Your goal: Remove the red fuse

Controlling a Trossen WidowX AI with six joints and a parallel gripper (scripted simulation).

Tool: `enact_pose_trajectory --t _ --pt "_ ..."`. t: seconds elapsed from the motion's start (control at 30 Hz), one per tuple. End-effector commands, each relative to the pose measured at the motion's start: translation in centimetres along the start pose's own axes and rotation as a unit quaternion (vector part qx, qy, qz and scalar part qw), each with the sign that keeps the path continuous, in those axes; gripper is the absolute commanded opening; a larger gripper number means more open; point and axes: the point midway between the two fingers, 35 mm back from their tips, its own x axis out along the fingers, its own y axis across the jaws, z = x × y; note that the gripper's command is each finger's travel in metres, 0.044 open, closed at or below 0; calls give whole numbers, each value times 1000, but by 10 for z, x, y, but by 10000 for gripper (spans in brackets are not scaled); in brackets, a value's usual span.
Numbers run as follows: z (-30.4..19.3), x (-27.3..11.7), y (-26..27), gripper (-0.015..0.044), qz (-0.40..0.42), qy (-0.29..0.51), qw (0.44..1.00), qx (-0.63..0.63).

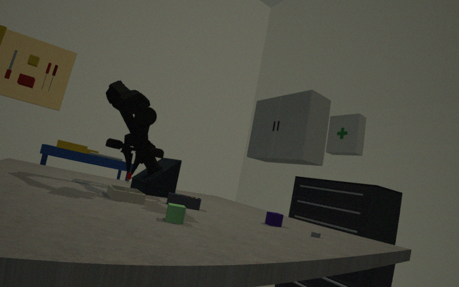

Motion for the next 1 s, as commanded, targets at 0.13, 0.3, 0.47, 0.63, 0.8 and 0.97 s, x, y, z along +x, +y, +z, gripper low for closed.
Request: enact_pose_trajectory --t 0.13,0.3,0.47,0.63,0.8,0.97 --pt "-1 15 0 0 -1 1 1000 -3" --pt "-1 23 -1 0 -1 1 1000 -3" --pt "-1 27 -1 0 -2 1 1000 -3" --pt "0 24 -2 105 -4 -1 1000 0" --pt "0 24 -2 236 -4 -1 1000 0" --pt "0 12 -1 330 -3 0 1000 -1"
